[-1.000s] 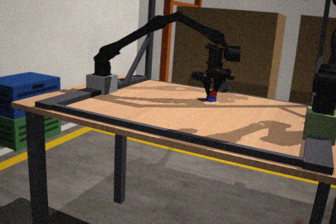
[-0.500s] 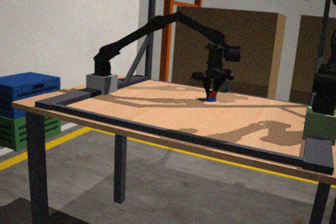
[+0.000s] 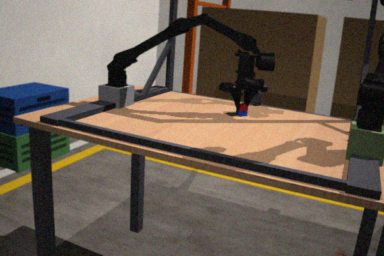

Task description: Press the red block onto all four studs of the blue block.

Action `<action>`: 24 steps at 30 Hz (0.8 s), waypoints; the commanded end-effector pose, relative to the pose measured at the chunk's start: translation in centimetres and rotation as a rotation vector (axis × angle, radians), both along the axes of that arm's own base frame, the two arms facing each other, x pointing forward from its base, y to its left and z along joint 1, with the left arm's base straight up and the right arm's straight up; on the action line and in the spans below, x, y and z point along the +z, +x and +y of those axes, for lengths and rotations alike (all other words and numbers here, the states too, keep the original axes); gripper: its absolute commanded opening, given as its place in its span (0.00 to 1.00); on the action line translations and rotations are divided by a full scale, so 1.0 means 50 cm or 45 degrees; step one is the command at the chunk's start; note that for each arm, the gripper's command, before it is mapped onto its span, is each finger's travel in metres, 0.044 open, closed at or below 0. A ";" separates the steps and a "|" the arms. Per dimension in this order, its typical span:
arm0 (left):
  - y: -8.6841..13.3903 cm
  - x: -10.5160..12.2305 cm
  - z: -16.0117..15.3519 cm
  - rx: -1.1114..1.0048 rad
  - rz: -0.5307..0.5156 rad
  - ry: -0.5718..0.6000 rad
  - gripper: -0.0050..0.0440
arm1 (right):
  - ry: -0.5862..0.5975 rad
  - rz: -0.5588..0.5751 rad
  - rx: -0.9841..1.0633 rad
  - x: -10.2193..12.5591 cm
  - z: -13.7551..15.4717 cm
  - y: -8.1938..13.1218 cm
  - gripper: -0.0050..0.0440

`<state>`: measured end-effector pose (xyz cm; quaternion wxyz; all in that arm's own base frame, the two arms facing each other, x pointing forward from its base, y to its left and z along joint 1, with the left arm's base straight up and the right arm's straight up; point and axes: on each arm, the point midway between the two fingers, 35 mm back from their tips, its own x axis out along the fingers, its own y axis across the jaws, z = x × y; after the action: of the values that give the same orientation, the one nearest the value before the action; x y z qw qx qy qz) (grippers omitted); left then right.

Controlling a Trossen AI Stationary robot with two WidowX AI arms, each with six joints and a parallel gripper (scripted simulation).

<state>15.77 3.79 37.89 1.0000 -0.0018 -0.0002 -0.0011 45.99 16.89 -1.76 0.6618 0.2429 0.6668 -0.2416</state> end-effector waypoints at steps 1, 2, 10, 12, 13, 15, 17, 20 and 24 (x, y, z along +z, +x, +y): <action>0.000 0.004 0.003 0.000 0.000 0.004 0.92 | 0.001 -0.013 0.003 0.002 0.003 0.004 0.00; 0.000 0.004 0.003 0.000 0.000 0.004 0.92 | 0.000 -0.012 0.004 0.002 0.003 0.003 0.00; 0.000 0.004 0.003 0.000 0.000 0.004 0.92 | -0.003 -0.004 0.004 0.002 0.002 0.000 0.00; 0.000 0.004 0.003 0.000 0.000 0.004 0.92 | -0.004 -0.002 0.004 0.002 0.001 -0.001 0.00; 0.000 0.004 0.003 0.000 0.000 0.004 0.92 | -0.005 0.000 0.004 0.002 0.001 -0.002 0.00; 0.000 0.004 0.003 0.000 0.000 0.004 0.92 | -0.006 0.002 0.004 0.002 0.000 -0.003 0.00; 0.000 0.004 0.003 0.000 0.000 0.004 0.92 | -0.007 0.005 0.005 0.002 0.000 -0.004 0.00; 0.000 0.004 0.003 0.000 0.000 0.004 0.92 | -0.008 0.007 0.005 0.001 0.000 -0.005 0.00; 0.000 0.004 0.003 0.000 0.000 0.004 0.92 | -0.009 0.012 0.005 0.001 -0.001 -0.007 0.00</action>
<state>15.77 3.79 37.89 1.0000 -0.0018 -0.0002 -0.0011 45.98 16.89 -1.76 0.6619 0.2430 0.6667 -0.2416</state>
